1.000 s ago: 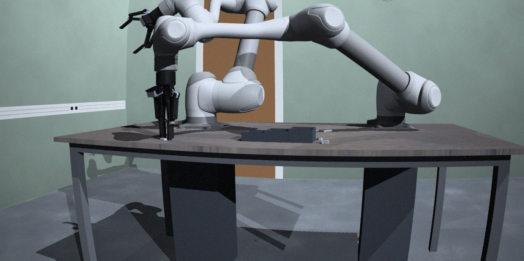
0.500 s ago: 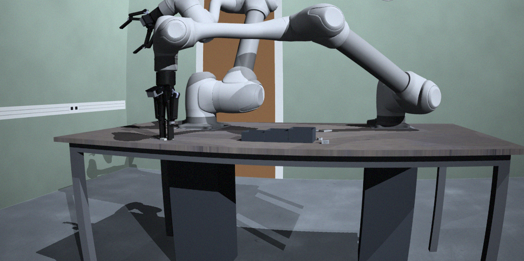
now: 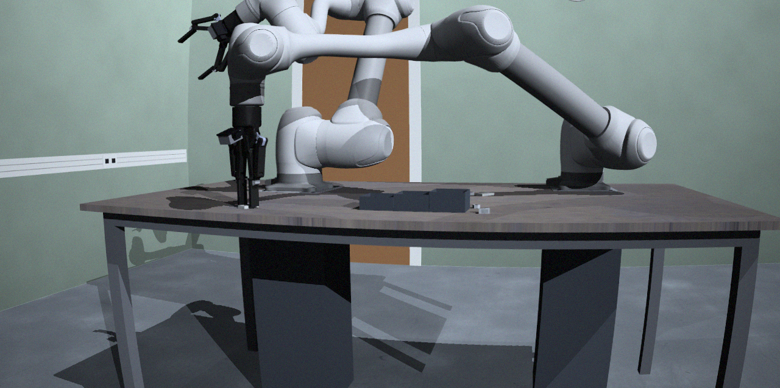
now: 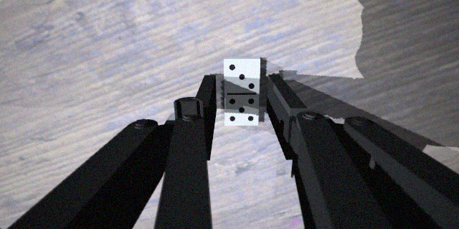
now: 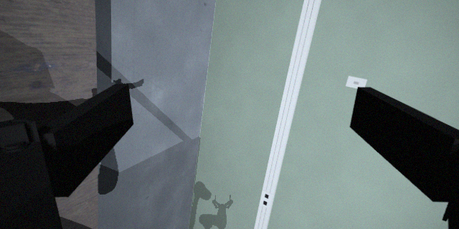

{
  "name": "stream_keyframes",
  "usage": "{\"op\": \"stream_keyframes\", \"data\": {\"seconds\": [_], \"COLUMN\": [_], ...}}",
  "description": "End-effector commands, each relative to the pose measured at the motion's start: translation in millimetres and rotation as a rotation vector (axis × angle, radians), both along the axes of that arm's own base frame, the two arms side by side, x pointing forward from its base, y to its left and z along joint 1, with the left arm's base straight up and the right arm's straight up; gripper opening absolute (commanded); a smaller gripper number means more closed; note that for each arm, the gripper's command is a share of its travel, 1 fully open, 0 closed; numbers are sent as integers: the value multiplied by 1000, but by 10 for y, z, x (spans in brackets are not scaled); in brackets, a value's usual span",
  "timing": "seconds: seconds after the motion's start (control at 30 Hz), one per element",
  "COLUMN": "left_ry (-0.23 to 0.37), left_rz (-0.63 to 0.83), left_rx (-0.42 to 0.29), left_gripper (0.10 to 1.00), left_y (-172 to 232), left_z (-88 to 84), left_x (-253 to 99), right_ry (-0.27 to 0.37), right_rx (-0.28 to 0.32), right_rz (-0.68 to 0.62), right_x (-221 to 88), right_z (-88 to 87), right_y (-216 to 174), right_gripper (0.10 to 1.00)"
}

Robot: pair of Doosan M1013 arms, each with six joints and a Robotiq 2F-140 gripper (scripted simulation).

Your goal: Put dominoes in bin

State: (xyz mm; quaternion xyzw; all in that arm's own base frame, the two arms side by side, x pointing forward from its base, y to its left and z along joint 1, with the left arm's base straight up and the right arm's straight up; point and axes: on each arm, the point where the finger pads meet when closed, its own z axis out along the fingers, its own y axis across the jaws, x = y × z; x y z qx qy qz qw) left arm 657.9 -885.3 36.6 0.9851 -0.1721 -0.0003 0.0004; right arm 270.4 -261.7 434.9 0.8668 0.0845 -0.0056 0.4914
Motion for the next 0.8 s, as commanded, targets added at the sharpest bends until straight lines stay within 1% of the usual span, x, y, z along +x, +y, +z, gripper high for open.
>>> {"op": "stream_keyframes", "data": {"seconds": [0.0, 0.27, 0.3, 0.77], "left_ry": [-3, -3, -3, -3], "left_rz": [4, 4, 4, 4], "left_rx": [0, 0, 0, 0], "left_gripper": [321, 321, 213, 213], "left_y": [15, 15, 15, 16], "left_z": [-29, -29, -29, -29], "left_x": [36, 36, 36, 36], "right_ry": [1, 1, 1, 1], "right_rx": [-3, -3, -3, -3], "right_rz": [4, 4, 4, 4], "right_x": [-9, -9, -9, -9], "right_z": [5, 5, 5, 5], "right_y": [-9, -9, -9, -9], "right_gripper": [1000, 1000, 1000, 1000]}}
